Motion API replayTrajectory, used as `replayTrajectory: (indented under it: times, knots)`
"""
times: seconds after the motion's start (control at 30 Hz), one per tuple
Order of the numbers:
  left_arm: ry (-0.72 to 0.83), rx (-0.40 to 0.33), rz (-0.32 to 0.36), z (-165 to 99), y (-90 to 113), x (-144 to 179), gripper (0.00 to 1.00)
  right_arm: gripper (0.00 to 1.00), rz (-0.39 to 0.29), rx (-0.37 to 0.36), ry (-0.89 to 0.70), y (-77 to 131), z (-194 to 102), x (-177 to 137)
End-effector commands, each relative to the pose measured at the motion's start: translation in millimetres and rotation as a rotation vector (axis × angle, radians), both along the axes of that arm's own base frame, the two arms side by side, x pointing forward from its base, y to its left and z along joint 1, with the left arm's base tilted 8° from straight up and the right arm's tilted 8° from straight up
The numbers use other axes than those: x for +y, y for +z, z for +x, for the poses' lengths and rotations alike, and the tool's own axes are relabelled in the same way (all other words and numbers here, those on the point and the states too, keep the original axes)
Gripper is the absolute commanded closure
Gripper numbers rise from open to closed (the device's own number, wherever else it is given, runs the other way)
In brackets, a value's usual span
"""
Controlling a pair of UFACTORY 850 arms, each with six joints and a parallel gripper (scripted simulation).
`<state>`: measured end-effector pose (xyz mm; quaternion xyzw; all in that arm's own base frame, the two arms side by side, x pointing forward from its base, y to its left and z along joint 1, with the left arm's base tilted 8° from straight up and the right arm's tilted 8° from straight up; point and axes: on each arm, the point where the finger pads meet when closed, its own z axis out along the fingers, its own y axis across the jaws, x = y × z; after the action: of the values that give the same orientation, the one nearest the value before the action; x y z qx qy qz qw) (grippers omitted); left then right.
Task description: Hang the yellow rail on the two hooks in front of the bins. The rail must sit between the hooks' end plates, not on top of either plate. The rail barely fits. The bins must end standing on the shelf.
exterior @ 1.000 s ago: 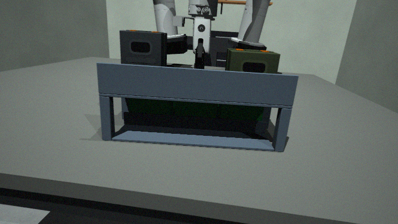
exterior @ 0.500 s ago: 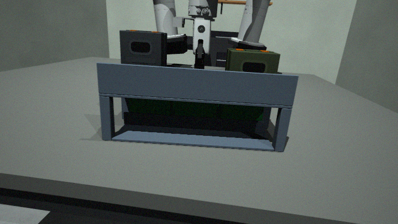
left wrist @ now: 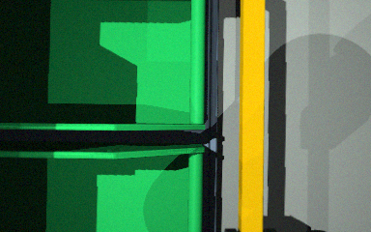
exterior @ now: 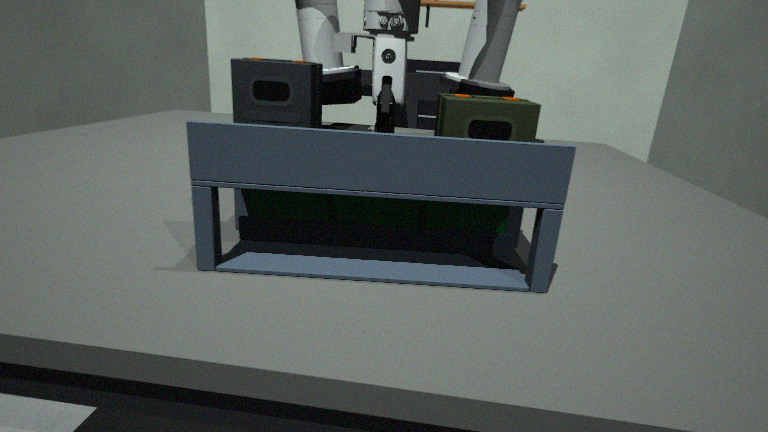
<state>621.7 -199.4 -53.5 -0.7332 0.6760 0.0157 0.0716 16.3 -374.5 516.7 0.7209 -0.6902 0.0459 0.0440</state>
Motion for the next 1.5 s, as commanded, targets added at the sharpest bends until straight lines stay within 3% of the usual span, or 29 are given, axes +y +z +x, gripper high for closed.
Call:
replayTrajectory:
  times: [0.0, 1.47]
  knots:
    - [0.0, -0.003, -0.001, 1.2, 1.2, -0.6, 1.0, 0.0, -0.002, 0.0, 0.0, 0.9, 0.0, -0.3]
    - [0.0, -0.003, -0.001, 1.5, -3.0, -0.1, 1.0, 0.0, -0.002, 0.0, 0.0, 0.9, 0.0, -0.3]
